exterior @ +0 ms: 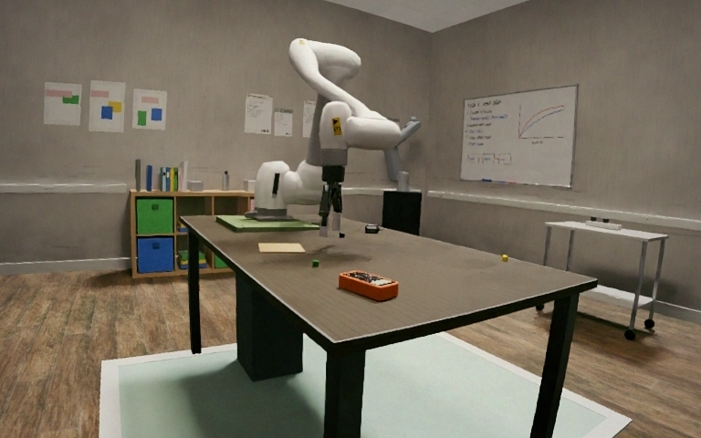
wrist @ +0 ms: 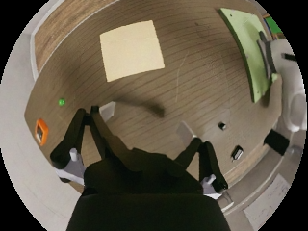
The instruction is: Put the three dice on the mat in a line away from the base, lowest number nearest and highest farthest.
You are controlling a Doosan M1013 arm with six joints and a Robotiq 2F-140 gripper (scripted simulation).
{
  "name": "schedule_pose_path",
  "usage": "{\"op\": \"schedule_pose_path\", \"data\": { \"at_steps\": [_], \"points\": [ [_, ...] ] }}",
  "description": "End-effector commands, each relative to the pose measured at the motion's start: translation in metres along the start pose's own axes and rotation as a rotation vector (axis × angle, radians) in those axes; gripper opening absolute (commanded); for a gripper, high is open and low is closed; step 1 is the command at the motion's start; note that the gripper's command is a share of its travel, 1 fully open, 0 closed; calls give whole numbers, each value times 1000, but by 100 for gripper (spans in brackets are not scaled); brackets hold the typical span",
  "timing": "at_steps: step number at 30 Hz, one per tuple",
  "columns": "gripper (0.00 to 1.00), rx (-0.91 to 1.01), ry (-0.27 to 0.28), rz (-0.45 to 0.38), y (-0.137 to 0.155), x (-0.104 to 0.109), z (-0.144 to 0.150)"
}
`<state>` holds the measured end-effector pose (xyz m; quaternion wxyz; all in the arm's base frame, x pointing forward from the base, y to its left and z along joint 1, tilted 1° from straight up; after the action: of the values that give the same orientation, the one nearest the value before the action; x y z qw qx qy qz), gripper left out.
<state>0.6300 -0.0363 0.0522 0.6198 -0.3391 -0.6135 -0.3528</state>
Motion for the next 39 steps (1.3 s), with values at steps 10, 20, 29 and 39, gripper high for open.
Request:
{"op": "schedule_pose_path", "data": {
  "at_steps": [10, 20, 29, 39],
  "points": [
    [100, -1, -2, -2, -41, 1, 122],
    [100, -1, -2, -2, -57, 1, 171],
    [100, -1, -2, -2, -67, 1, 198],
    [100, -1, -2, -2, -73, 1, 218]
  ]
}}
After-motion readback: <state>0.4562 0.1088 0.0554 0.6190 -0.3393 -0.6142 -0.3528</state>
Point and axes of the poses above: the point where the finger pads meet when closed, its own x axis back along the fingers, its own z axis across the jaws, y = z × x, the point moved 1 cm from there along x, back along the fingers, and after that the axes turned 12 degrees about -x, right-handed, at the moved point
